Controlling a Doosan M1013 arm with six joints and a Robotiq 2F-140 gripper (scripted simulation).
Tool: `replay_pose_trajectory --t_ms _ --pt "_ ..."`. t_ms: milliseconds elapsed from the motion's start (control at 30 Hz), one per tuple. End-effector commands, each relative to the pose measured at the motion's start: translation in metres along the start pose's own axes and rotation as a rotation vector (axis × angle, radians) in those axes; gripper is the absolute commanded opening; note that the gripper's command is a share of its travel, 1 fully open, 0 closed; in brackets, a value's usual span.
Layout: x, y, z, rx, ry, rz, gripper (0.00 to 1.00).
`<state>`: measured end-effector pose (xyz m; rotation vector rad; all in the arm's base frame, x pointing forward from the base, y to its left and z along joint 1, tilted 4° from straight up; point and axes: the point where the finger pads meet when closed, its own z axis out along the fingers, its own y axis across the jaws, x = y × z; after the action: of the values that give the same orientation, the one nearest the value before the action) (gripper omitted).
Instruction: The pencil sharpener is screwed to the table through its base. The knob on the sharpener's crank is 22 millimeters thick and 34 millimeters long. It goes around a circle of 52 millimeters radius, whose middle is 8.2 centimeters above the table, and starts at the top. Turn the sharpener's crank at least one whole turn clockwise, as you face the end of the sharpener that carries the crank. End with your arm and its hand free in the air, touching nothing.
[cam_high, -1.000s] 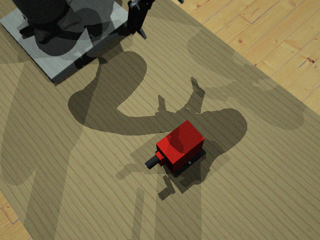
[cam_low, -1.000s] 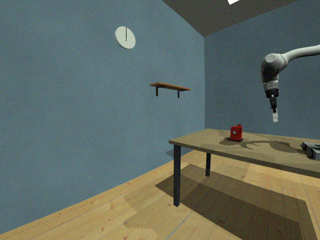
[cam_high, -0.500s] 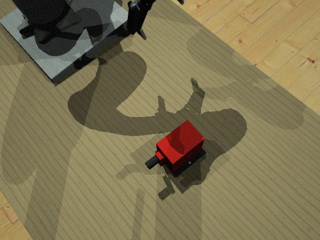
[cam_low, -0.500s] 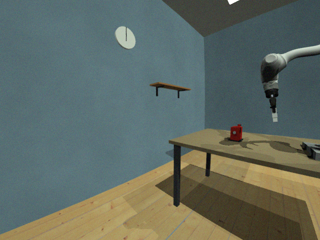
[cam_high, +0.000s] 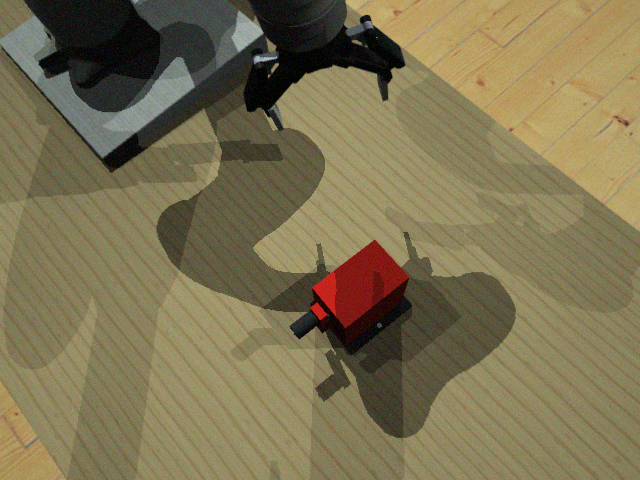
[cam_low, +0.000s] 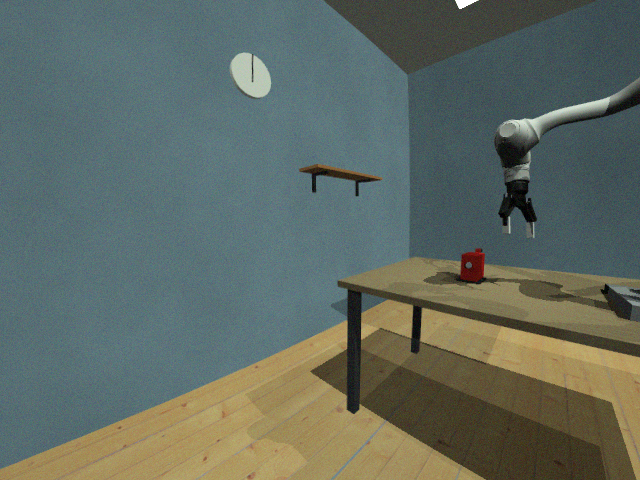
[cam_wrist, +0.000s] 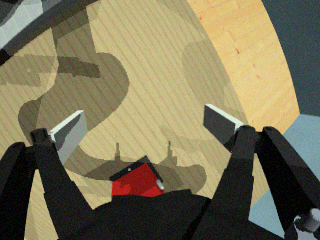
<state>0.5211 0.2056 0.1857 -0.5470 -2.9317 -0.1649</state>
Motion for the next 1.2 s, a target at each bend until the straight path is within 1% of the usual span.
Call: replay_pose_trajectory --t_ms 0,400,467,500,567,833,900,1100,1133,1167 --pt "-0.04 -0.008 -0.008 0.021 -0.03 0.163 1.0" --pt "-0.151 -0.046 -0.032 0.041 -0.121 0.614 1.0" --pt "-0.151 -0.046 -0.032 0.041 -0.121 0.614 1.0" --pt "-0.176 -0.058 -0.038 0.042 -0.144 0.72 1.0" --pt "-0.189 -0.064 -0.04 0.041 -0.156 0.774 1.0" --pt "-0.258 -0.104 -0.055 0.034 -0.224 1.069 1.0" --pt "-0.266 -0.11 -0.057 0.033 -0.233 1.108 1.0" --pt "-0.268 -0.111 -0.057 0.032 -0.235 1.113 1.0" --pt "-0.268 -0.111 -0.057 0.032 -0.235 1.113 0.0" --pt "-0.268 -0.111 -0.057 0.032 -0.235 1.113 0.0"
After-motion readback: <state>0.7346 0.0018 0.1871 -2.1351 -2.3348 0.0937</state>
